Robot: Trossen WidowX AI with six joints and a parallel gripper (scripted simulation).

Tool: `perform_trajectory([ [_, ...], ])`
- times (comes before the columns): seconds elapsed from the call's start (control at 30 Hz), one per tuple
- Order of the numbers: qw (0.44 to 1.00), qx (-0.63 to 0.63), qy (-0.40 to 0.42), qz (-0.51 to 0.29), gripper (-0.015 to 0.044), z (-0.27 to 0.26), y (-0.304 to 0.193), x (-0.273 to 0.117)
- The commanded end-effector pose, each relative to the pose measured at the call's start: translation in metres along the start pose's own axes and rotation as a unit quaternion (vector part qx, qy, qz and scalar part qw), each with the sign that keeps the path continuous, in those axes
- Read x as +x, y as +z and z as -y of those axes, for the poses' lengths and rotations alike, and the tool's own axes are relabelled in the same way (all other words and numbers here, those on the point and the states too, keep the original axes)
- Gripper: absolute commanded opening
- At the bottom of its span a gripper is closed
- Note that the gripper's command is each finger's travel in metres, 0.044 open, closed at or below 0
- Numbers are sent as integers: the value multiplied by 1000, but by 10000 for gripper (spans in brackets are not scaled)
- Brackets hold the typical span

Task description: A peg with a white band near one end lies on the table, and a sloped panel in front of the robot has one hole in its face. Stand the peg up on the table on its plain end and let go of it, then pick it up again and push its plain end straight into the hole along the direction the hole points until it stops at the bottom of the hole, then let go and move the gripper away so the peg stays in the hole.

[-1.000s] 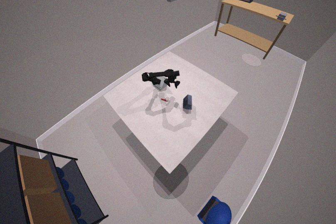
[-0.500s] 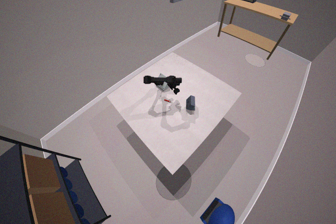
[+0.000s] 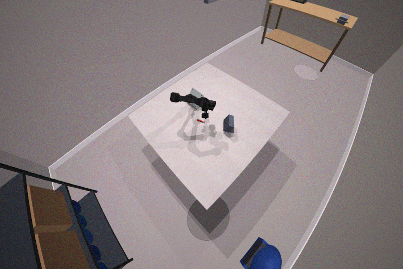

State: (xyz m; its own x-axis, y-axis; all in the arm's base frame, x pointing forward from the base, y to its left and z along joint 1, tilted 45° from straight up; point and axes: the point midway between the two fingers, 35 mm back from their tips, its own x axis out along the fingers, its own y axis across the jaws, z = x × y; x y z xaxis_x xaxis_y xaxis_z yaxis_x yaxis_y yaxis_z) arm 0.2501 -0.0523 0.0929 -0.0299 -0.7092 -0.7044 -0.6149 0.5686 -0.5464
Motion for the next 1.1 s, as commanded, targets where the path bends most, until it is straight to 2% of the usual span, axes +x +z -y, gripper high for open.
perform_trajectory([
  [0.0, 997, 76, 6, -8, 440, 8, -11, 7],
  [0.27, 979, 200, 18, -26, 440, 19, -31, 20],
  [0.57, 979, 203, 19, -26, 440, 19, -31, 21],
  [1.07, 979, 203, 20, -25, 440, 19, -30, 45],
])
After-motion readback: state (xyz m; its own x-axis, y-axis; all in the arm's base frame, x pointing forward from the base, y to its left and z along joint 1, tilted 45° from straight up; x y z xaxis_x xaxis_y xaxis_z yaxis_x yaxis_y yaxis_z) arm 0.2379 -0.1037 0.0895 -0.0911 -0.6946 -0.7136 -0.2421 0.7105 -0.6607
